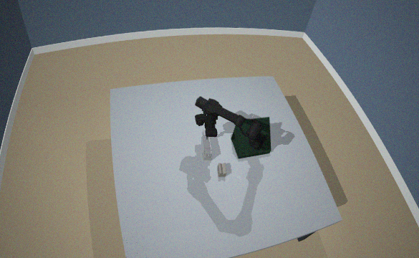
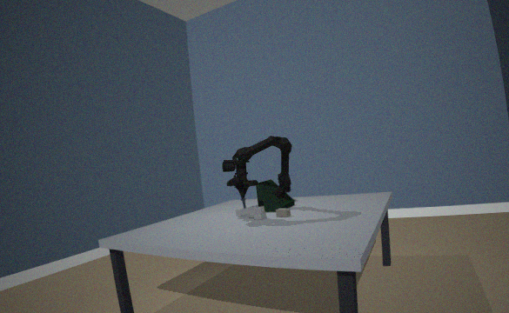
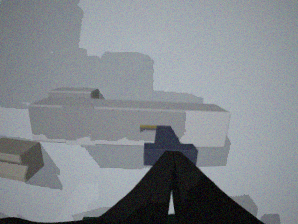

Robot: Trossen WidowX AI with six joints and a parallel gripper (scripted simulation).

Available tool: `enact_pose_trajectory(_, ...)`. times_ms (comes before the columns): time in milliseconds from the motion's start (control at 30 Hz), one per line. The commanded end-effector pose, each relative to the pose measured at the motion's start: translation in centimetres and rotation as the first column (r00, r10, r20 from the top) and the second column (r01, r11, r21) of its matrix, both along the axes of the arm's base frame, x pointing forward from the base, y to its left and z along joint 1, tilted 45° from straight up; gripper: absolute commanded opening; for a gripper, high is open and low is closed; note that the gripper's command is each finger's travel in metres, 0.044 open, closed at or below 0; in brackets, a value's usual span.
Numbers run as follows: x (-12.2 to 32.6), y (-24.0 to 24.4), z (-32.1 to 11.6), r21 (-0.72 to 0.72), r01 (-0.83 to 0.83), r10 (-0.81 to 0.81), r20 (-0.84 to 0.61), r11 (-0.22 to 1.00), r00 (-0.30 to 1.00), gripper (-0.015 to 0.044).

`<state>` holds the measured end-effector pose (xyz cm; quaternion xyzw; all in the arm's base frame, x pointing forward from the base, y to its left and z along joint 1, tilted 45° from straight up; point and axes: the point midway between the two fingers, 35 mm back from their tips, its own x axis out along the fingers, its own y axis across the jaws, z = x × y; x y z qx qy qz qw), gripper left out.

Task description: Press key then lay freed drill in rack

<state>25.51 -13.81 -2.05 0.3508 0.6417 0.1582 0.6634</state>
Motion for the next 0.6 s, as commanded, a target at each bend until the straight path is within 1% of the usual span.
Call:
enact_pose_trajectory(0, -0.28, 1.62, -0.79, 0.036, -0.019, 0.020, -0.025, 0.999, 0.999, 0.0000)
enact_pose_trajectory(567, -0.24, 2.07, -1.12, 0.036, -0.019, 0.020, -0.025, 0.999, 0.999, 0.0000)
